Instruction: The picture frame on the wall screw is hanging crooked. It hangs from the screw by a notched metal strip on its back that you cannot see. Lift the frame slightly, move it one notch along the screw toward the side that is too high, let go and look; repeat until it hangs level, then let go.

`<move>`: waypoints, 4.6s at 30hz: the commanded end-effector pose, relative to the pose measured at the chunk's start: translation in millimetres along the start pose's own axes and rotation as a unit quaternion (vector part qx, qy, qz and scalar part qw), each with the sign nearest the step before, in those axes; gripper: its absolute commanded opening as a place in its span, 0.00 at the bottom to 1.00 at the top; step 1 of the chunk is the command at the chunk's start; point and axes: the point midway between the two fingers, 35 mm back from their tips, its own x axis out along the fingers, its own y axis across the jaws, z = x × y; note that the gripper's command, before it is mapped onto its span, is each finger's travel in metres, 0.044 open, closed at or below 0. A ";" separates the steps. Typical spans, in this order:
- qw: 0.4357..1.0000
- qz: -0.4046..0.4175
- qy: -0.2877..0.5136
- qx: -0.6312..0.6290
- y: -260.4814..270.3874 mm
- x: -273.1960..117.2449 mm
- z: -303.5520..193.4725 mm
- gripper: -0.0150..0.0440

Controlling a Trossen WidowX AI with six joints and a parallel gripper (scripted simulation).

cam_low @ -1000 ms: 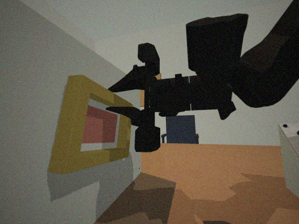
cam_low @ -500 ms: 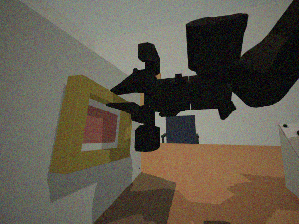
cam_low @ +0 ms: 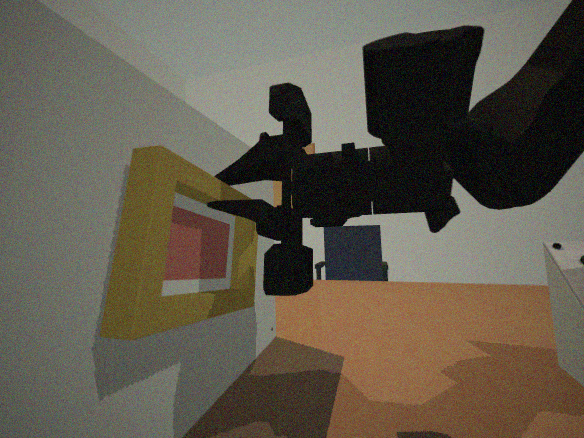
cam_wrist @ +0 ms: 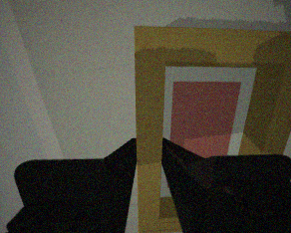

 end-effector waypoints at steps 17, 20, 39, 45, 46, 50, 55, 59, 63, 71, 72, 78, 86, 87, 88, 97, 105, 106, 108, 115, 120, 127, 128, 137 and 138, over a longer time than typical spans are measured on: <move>1.000 0.003 0.000 0.003 8.2 -0.2 0.3 0.25; 1.000 0.003 0.000 0.003 9.2 -0.2 0.3 0.25; 1.000 0.003 0.000 0.003 13.5 -0.2 0.3 0.25; 1.000 0.003 0.000 0.003 13.2 -0.2 0.3 0.25; 1.000 0.003 0.000 0.003 13.0 -0.2 0.3 0.25; 1.000 0.003 0.000 0.003 12.7 -0.2 0.3 0.25; 1.000 0.003 0.000 0.003 12.7 -0.2 0.3 0.25; 1.000 0.003 0.000 0.003 12.7 -0.2 0.3 0.25; 1.000 0.003 0.000 0.003 12.7 -0.2 0.3 0.25; 1.000 0.003 0.000 0.003 12.7 -0.2 0.3 0.25; 1.000 0.003 0.000 0.003 12.7 -0.2 0.3 0.25; 1.000 0.003 0.000 0.003 12.7 -0.2 0.3 0.25; 1.000 0.003 0.000 0.003 12.6 -0.2 0.3 0.25; 1.000 0.003 0.000 0.003 12.6 -0.2 0.3 0.25; 1.000 0.003 0.000 0.003 12.6 -0.2 0.2 0.25; 1.000 0.003 0.000 0.003 12.5 -0.2 -0.7 0.25; 1.000 0.003 0.000 0.003 12.8 -0.2 -1.5 0.25; 1.000 0.003 0.000 0.003 12.8 -0.2 -1.6 0.25; 1.000 0.003 0.000 0.003 12.7 -0.2 -1.8 0.25; 1.000 0.003 0.000 0.003 12.6 -0.2 -2.5 0.25; 1.000 0.003 0.000 0.003 12.6 -0.2 -3.5 0.25; 1.000 0.003 0.000 0.003 13.5 -0.2 -7.2 0.25; 1.000 0.003 0.000 0.003 13.8 -0.2 -7.8 0.25; 1.000 0.003 0.000 0.003 14.6 -0.2 -8.6 0.25; 1.000 0.003 0.000 0.003 14.3 -0.2 -8.6 0.25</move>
